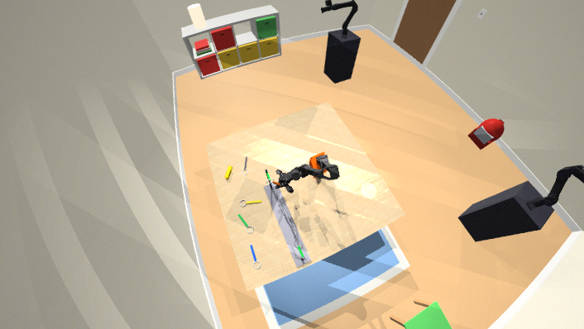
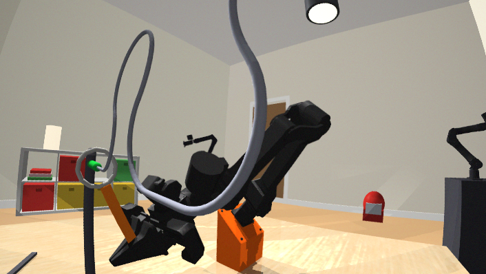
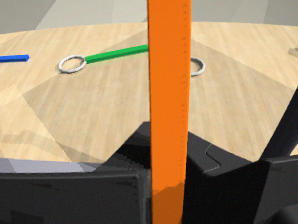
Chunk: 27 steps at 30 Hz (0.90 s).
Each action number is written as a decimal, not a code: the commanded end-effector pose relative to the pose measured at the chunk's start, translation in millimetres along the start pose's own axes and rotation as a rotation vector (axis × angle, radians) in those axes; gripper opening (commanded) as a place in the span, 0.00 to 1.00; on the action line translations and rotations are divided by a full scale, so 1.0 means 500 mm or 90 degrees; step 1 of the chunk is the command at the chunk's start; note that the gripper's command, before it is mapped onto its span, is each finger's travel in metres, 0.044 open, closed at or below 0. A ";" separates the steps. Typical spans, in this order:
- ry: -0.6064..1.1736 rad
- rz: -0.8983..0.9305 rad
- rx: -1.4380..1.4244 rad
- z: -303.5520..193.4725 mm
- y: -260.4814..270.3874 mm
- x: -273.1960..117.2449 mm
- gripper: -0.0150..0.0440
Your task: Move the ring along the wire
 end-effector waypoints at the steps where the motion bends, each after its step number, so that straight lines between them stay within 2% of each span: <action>1: -0.001 0.000 -0.002 0.000 -0.009 -0.002 0.00; 27: -0.002 -0.001 -0.002 -0.025 -0.039 0.005 0.00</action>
Point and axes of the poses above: the point midway between the two fingers, 35 mm back from their tips, its own x axis out along the fingers, its own y axis across the jaws, z = x × y, the point moved 4 cm from there along -x, back along the fingers, and after that the axes turned 4 degrees about -x, right-handed, at the moved point
